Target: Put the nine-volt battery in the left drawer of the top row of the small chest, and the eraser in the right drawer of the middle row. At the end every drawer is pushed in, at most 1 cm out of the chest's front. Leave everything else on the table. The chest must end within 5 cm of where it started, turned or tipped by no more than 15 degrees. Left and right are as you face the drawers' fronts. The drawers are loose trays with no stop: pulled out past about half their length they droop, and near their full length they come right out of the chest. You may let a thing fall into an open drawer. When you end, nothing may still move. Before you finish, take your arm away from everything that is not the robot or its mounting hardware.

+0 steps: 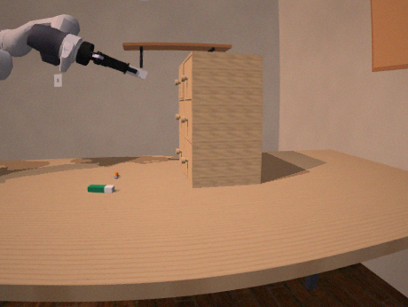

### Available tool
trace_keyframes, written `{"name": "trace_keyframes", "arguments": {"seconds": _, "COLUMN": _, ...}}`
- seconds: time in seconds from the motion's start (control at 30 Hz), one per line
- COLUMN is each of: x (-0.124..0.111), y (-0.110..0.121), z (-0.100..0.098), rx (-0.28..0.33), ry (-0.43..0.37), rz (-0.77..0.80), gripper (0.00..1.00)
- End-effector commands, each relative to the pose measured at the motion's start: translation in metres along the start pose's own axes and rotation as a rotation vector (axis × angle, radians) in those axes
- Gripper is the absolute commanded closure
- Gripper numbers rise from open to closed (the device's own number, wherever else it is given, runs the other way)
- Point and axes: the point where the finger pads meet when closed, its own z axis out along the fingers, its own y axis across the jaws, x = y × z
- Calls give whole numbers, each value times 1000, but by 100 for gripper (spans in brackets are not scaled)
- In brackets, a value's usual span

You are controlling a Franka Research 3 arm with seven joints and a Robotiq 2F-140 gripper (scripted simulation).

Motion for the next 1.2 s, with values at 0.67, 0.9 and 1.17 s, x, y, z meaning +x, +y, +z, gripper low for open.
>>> {"name": "trace_keyframes", "arguments": {"seconds": 0.67, "x": -12, "y": 47, "z": 12, "rx": -120, "ry": 59, "rz": -4, "gripper": 100}}
{"name": "trace_keyframes", "arguments": {"seconds": 0.9, "x": -16, "y": 62, "z": 14, "rx": -160, "ry": 84, "rz": -5, "gripper": 100}}
{"name": "trace_keyframes", "arguments": {"seconds": 1.17, "x": -19, "y": 78, "z": 16, "rx": -200, "ry": 112, "rz": -6, "gripper": 100}}
